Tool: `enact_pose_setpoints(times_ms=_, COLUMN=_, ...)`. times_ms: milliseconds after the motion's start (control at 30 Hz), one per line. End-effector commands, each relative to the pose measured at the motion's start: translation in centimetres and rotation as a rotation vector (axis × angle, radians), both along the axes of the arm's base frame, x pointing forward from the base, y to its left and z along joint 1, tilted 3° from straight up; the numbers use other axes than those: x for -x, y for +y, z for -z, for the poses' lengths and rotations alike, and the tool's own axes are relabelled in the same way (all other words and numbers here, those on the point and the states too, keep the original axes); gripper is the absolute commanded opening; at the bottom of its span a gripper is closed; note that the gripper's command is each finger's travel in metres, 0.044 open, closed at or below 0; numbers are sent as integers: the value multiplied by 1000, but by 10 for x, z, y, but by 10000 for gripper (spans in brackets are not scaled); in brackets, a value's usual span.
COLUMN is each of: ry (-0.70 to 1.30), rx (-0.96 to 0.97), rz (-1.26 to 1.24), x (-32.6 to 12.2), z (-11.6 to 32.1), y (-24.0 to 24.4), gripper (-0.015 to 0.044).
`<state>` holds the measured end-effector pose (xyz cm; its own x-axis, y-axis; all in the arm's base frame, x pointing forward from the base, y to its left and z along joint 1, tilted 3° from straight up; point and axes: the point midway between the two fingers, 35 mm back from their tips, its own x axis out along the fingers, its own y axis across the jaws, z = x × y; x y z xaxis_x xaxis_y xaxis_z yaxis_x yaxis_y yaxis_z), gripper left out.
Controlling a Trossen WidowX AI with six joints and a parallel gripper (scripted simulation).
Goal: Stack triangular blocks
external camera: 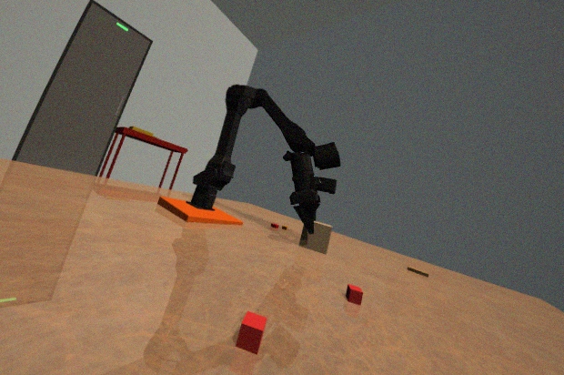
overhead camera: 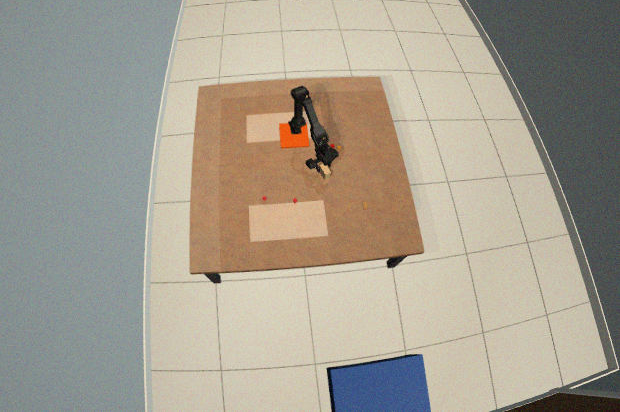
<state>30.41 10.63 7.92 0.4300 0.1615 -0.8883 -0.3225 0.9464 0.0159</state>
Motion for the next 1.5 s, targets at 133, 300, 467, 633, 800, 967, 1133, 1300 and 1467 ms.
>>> enact_pose_setpoints(times_ms=133, ry=0, rx=1, rz=0, x=0, z=0, y=0, gripper=440)
enact_pose_setpoints(times_ms=300, ry=0, rx=1, rz=0, x=1, z=-3, y=0, gripper=440)
enact_pose_setpoints(times_ms=467, ry=1, rx=2, rz=0, x=25, z=-64, y=-10, gripper=440)
enact_pose_setpoints(times_ms=633, ry=3, rx=3, rz=0, x=47, z=-98, y=-18, gripper=440)
enact_pose_setpoints(times_ms=800, ry=-12, rx=-2, rz=6, x=42, z=-95, y=-16, gripper=440)
enact_pose_setpoints(times_ms=967, ry=-12, rx=-2, rz=6, x=42, z=-95, y=-16, gripper=440)
enact_pose_setpoints(times_ms=1133, ry=-12, rx=-2, rz=6, x=42, z=-95, y=-16, gripper=440)
enact_pose_setpoints(times_ms=1300, ry=-12, rx=-2, rz=6, x=42, z=-95, y=-16, gripper=440)
enact_pose_setpoints(times_ms=1467, ry=-12, rx=-2, rz=6, x=42, z=-95, y=-16, gripper=440)
